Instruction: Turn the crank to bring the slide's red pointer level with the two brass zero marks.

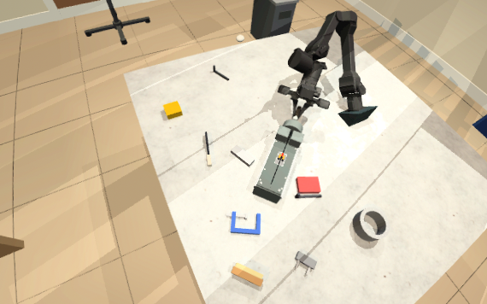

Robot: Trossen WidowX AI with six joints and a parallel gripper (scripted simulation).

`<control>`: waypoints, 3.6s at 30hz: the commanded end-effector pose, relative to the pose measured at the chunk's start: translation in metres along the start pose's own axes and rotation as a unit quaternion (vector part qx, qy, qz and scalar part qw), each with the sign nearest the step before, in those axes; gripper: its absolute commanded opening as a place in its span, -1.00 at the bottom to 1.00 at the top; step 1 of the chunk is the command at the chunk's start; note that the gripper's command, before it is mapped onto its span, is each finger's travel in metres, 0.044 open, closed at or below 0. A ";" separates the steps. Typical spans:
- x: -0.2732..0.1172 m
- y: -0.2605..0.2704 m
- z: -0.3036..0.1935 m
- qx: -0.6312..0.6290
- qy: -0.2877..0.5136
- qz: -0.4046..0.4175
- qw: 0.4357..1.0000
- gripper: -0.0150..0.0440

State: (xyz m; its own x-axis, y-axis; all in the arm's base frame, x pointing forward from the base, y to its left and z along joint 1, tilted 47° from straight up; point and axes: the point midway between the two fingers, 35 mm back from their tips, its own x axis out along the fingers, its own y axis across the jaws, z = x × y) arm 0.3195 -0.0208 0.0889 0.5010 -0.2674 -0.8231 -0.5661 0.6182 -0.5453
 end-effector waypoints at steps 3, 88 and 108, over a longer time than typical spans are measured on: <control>0.001 -0.010 -0.001 0.007 0.001 -0.010 1.000 -0.49; 0.045 -0.006 -0.043 0.006 0.001 -0.012 1.000 -0.49; 0.045 -0.004 -0.044 0.006 0.001 -0.011 1.000 -0.49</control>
State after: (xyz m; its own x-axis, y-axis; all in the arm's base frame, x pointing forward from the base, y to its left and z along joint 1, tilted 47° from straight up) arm 0.3201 -0.0687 0.0546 0.5297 -0.2868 -0.7982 -0.5337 0.6188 -0.5765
